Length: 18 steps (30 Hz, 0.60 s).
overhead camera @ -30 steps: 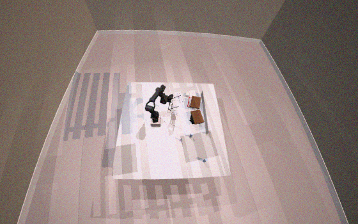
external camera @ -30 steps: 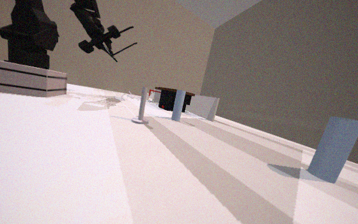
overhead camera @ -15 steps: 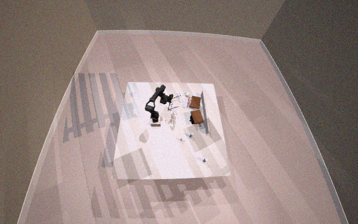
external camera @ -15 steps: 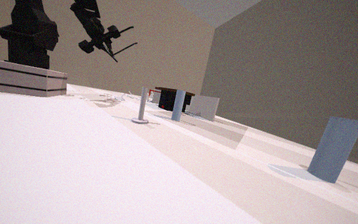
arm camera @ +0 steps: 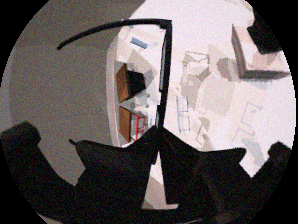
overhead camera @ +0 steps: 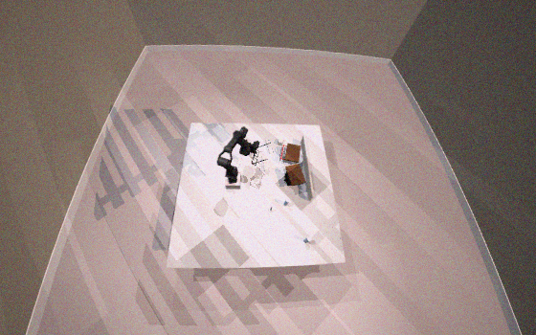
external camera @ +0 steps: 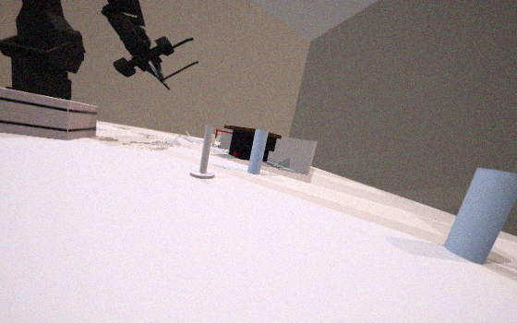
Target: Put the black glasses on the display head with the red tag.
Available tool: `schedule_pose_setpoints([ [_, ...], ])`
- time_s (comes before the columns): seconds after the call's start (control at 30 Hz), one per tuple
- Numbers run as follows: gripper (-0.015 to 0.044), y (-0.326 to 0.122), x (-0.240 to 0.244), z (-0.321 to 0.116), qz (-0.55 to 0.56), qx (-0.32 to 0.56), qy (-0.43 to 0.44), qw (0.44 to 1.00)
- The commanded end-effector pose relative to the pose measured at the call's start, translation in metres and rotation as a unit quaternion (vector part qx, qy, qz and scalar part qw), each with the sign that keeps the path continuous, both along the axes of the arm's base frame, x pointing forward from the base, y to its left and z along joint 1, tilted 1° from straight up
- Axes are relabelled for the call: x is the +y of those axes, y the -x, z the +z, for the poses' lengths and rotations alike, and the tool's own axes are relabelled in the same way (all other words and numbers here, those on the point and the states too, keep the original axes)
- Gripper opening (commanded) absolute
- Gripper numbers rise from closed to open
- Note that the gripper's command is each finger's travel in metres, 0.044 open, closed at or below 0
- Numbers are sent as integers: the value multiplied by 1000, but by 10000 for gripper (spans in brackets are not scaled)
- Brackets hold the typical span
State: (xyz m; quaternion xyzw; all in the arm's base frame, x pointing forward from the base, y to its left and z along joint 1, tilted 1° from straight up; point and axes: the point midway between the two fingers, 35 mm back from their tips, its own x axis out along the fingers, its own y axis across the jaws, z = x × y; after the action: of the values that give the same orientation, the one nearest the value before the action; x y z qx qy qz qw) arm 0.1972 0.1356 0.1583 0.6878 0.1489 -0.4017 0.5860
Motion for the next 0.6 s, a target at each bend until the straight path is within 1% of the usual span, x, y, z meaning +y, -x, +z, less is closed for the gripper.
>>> schedule_pose_setpoints([
  [0.0, 0, -1, -2, -2, 2, 9, 5, 1000],
  [0.57, 0, -26, -39, -26, 18, 145, 55, 988],
])
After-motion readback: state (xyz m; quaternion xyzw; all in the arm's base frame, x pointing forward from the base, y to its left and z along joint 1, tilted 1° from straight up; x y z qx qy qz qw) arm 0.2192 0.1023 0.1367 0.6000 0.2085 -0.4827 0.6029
